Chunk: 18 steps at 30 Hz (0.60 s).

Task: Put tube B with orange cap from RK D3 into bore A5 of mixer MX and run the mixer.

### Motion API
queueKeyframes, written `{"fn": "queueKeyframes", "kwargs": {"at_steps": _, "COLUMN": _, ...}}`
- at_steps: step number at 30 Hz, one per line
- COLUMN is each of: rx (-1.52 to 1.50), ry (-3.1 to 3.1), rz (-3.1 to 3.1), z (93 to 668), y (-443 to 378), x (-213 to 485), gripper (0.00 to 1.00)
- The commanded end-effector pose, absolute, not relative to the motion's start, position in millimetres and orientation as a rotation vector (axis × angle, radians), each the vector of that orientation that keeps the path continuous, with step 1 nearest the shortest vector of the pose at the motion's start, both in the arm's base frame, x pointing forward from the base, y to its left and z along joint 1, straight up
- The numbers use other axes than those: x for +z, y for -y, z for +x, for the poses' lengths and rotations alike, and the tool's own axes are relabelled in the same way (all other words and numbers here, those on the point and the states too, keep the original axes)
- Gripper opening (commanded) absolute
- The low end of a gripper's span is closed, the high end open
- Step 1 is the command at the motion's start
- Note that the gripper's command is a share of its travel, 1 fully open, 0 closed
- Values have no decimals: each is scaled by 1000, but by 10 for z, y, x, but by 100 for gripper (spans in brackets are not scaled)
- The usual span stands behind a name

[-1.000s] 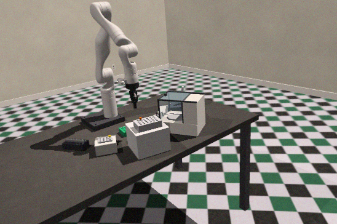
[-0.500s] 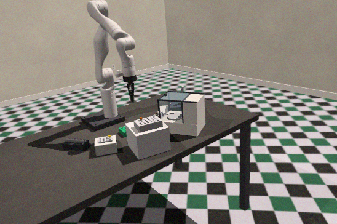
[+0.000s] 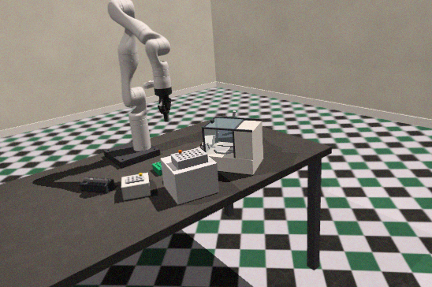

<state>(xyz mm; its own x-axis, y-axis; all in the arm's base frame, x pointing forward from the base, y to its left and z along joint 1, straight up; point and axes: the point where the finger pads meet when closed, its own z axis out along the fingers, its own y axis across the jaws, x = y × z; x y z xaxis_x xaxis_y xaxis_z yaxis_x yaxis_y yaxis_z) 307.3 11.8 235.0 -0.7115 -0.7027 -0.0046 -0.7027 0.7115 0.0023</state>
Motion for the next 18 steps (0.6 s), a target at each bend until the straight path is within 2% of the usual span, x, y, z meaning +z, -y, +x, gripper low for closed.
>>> {"fn": "queueKeyframes", "kwargs": {"at_steps": 1, "rx": 3, "ry": -2938, "rz": -1102, "z": 3023, "y": -122, "x": 2443, "gripper": 10}}
{"fn": "queueKeyframes", "kwargs": {"at_steps": 18, "rx": 3, "ry": -3070, "rz": -651, "z": 2764, "y": -136, "x": 2861, "gripper": 10}}
